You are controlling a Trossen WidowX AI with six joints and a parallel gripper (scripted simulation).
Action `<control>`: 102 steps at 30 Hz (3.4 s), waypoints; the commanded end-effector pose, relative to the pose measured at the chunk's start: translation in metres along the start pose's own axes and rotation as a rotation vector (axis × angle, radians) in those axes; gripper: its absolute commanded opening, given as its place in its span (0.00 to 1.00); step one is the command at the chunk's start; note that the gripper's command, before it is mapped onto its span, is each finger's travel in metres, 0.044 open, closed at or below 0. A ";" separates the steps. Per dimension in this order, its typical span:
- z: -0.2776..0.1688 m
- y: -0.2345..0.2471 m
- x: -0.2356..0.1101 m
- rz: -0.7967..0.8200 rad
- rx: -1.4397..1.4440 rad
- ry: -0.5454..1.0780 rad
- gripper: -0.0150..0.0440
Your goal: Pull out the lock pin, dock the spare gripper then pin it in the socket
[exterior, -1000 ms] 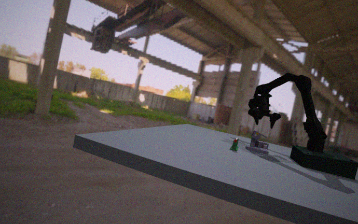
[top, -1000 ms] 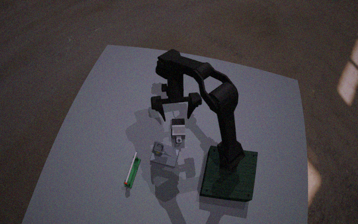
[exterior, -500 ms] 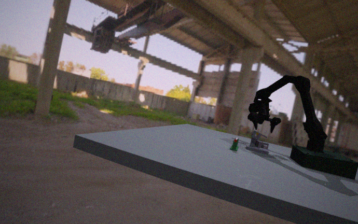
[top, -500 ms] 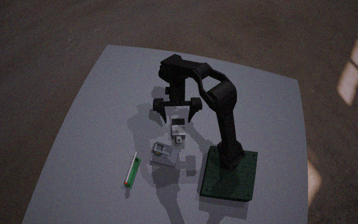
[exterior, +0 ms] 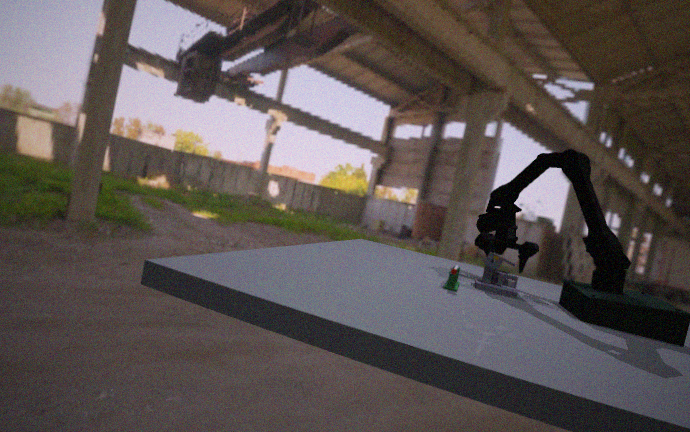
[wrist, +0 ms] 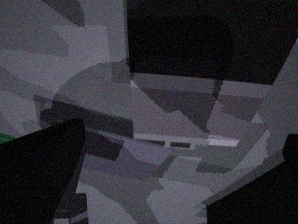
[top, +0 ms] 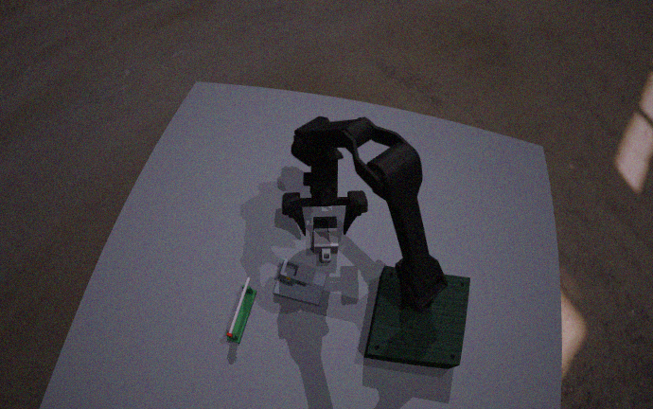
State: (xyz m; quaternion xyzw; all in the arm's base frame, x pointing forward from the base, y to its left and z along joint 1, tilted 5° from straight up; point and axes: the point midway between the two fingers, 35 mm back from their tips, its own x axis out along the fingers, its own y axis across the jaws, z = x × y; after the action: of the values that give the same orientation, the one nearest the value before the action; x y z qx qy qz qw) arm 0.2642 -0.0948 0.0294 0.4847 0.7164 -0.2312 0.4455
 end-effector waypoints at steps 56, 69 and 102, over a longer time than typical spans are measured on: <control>-0.003 0.000 -0.011 0.000 0.011 0.011 0.25; -0.033 -0.002 -0.055 0.004 0.017 0.010 0.25; -0.071 0.002 -0.029 -0.374 0.243 -0.219 0.25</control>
State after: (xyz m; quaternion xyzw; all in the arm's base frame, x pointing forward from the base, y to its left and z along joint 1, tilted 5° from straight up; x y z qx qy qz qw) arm 0.2443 -0.0573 0.0888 0.3807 0.7151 -0.4201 0.4089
